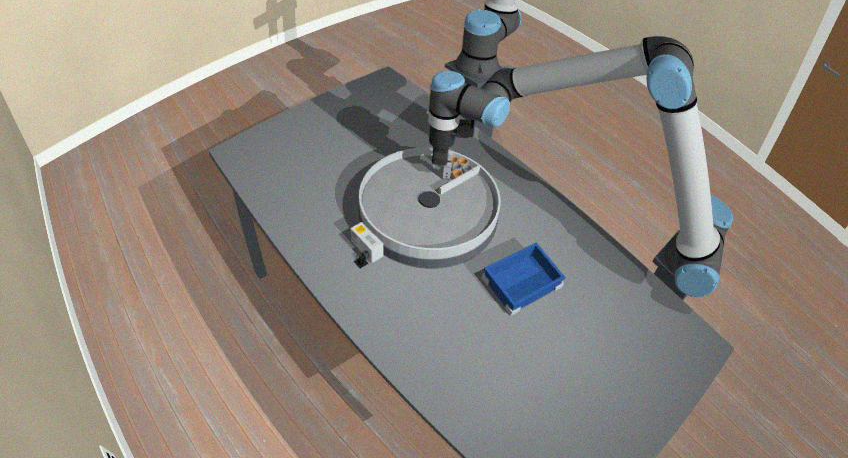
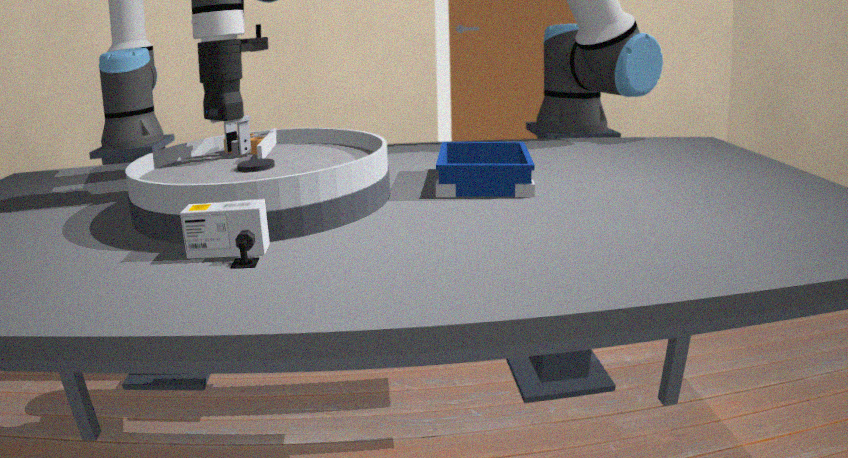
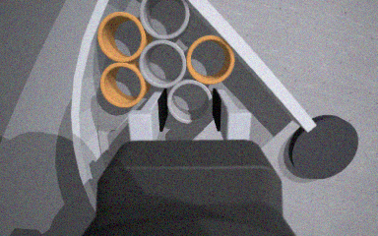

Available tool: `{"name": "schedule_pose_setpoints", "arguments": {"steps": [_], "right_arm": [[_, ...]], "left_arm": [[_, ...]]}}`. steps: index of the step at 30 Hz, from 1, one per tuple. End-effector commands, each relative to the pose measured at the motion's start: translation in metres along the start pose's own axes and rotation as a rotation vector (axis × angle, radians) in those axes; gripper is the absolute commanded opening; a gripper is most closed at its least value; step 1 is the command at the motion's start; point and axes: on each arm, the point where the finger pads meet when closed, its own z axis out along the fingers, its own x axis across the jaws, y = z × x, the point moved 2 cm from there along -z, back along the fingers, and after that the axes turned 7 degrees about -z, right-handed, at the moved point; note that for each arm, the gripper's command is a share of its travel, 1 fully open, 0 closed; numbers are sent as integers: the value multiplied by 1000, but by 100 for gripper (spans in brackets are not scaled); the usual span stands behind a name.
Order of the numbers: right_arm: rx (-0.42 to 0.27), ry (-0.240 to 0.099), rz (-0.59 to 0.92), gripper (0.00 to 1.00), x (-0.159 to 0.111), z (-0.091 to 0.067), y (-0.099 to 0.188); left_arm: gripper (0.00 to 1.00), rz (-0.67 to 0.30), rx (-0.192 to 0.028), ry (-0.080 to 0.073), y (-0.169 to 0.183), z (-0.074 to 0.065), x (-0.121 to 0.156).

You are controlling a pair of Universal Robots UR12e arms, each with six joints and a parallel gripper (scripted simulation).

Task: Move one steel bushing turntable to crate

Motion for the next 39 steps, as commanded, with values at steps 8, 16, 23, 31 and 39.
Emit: {"name": "schedule_pose_setpoints", "arguments": {"steps": [8,16,23,31,39], "right_arm": [[-2,0,0,100,0,-1,1],[-2,0,0,100,0,-1,1],[-2,0,0,100,0,-1,1],[-2,0,0,100,0,-1,1],[-2,0,0,100,0,-1,1]], "left_arm": [[0,0,-2,-1,1,-1,0],[0,0,-2,-1,1,-1,0],[0,0,-2,-1,1,-1,0],[0,0,-2,-1,1,-1,0],[0,0,-2,-1,1,-1,0]]}}
